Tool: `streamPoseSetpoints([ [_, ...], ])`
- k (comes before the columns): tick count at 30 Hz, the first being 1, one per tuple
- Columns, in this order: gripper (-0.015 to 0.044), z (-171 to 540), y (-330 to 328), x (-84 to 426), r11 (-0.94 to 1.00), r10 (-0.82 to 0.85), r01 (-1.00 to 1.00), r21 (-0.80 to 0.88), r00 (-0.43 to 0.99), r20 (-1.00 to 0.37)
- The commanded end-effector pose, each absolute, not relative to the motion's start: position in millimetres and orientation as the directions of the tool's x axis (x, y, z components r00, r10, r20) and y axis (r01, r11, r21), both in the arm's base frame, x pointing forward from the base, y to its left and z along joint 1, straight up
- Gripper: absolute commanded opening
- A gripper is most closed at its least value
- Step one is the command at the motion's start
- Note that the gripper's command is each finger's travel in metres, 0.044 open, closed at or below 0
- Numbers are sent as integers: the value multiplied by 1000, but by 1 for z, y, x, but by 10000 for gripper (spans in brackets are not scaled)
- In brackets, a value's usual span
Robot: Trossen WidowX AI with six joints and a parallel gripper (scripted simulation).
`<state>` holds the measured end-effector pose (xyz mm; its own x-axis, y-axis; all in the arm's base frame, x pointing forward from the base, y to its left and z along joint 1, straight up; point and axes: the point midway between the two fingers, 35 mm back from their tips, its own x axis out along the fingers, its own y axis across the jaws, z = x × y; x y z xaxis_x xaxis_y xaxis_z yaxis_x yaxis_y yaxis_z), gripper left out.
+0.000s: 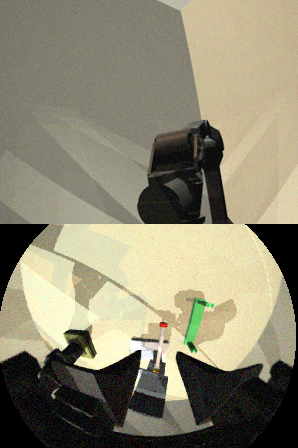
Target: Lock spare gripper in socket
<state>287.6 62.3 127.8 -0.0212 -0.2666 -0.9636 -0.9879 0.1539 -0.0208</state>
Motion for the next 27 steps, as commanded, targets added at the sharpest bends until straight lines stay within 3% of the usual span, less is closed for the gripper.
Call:
streamPoseSetpoints([
  [1,279,127,61,287,155,-267,-988,-19,-23,-964],
  [7,436,127,61,287,155,-267,-988,-19,-23,-964],
  [27,440,127,61,287,155,-267,-988,-19,-23,-964],
])
